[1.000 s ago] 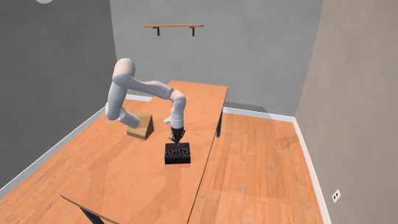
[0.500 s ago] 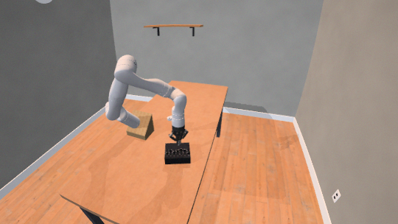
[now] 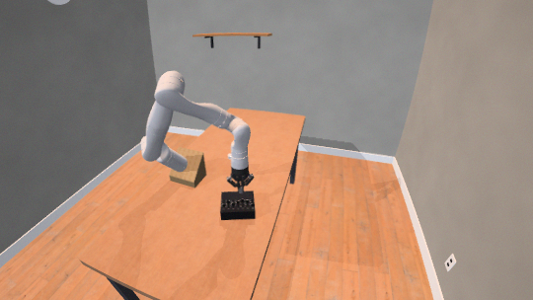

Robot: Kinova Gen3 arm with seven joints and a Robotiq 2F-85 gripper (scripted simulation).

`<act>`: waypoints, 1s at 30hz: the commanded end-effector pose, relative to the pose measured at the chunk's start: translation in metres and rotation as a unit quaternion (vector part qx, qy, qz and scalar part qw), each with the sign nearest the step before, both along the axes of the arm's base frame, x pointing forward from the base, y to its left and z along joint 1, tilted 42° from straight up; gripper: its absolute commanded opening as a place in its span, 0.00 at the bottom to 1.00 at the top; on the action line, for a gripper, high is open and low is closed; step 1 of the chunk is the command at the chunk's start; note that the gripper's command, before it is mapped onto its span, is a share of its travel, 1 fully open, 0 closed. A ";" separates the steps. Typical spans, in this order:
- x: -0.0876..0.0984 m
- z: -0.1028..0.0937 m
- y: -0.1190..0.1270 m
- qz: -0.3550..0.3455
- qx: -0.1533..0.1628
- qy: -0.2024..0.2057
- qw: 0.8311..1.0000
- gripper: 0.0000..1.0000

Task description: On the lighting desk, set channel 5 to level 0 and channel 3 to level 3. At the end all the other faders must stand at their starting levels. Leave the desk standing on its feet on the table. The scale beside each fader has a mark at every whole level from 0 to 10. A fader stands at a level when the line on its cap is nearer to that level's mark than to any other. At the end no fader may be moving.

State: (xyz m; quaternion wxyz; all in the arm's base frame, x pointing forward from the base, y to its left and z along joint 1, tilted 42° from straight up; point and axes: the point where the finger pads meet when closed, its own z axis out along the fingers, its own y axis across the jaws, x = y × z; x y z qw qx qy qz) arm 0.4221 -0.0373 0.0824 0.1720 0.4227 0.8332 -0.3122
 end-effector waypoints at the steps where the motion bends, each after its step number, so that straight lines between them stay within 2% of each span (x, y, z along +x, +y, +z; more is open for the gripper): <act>1: 0.002 -0.002 0.005 -0.015 0.003 -0.019 1.000 0.00; 12: 0.004 -0.002 0.007 -0.047 0.004 -0.051 0.998 0.00; 30: 0.004 -0.002 0.007 -0.055 0.004 -0.060 0.997 0.00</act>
